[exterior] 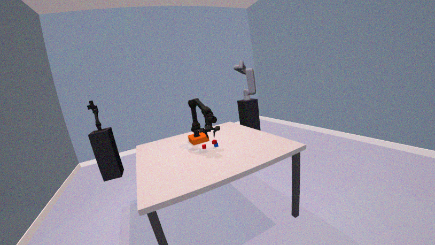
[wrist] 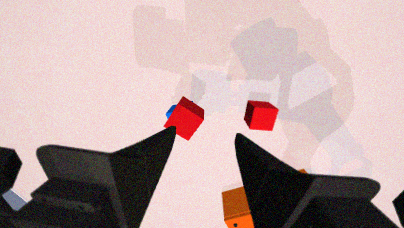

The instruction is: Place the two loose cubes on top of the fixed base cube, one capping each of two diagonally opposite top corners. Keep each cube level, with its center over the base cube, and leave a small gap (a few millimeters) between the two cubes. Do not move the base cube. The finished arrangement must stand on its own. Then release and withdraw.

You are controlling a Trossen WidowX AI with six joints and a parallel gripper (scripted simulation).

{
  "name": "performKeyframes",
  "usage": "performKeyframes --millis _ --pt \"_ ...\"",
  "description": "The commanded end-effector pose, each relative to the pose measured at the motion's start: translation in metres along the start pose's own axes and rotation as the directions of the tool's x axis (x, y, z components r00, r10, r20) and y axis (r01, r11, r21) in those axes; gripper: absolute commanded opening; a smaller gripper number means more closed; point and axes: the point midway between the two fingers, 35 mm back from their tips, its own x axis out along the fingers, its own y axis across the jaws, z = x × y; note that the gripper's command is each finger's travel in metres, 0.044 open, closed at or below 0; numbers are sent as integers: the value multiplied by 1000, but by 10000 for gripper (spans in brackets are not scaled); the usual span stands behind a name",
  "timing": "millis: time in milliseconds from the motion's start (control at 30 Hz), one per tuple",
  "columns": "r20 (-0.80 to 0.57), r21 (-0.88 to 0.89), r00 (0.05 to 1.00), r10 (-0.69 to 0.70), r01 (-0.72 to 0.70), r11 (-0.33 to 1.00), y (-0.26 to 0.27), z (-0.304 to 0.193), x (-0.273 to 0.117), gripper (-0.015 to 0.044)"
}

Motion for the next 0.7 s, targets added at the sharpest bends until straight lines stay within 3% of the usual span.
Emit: performKeyframes --millis 0,300,667 --pt "-6 -154 1000 -1 0 988 -9 -1 -3 265" --pt "-4 -551 1000 -3 0 834 -31 0 -12 265" --pt "-2 -895 1000 -5 0 446 -57 -1 -22 265"
